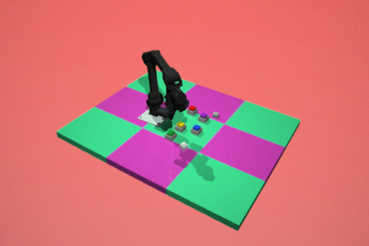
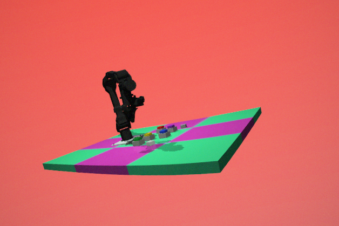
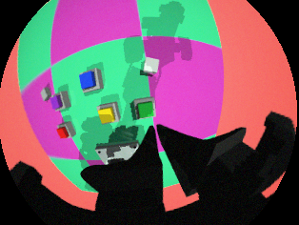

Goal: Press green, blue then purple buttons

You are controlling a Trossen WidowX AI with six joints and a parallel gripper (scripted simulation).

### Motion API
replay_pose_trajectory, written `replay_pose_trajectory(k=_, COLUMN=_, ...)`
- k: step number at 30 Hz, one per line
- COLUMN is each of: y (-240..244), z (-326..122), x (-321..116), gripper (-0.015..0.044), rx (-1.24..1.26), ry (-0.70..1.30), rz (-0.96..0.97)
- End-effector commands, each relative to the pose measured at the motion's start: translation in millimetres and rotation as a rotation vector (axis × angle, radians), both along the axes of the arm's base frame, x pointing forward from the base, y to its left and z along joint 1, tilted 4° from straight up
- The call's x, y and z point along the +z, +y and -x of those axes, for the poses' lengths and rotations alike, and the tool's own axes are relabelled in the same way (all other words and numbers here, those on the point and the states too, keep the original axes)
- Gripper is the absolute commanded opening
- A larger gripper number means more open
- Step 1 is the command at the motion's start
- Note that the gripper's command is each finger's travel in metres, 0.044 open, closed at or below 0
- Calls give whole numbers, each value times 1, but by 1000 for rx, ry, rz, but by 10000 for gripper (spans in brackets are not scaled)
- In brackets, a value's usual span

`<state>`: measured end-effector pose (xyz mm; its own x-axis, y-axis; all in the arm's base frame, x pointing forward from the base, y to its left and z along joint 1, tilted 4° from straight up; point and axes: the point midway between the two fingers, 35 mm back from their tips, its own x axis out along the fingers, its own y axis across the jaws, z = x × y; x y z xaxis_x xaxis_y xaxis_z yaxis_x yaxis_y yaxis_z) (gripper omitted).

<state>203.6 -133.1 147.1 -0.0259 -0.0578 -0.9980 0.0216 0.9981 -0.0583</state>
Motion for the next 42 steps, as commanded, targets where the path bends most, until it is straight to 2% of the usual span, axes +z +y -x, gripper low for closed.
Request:
replay_pose_trajectory(k=1, y=6, z=-6, x=4, gripper=20, rx=-3, ry=2, rz=-6)
replay_pose_trajectory(k=8, y=75, z=-69, x=0, gripper=20, rx=-3, ry=-4, rz=-14)
replay_pose_trajectory(k=12, y=118, z=-92, x=-3, gripper=20, rx=-3, ry=-5, rz=-16)
replay_pose_trajectory(k=18, y=120, z=-93, x=-6, gripper=20, rx=-3, ry=-5, rz=-16)
replay_pose_trajectory(k=24, y=118, z=-92, x=-63, gripper=20, rx=-3, ry=-5, rz=-16)
replay_pose_trajectory(k=42, y=117, z=-91, x=-84, gripper=20, rx=-3, ry=-4, rz=-16)
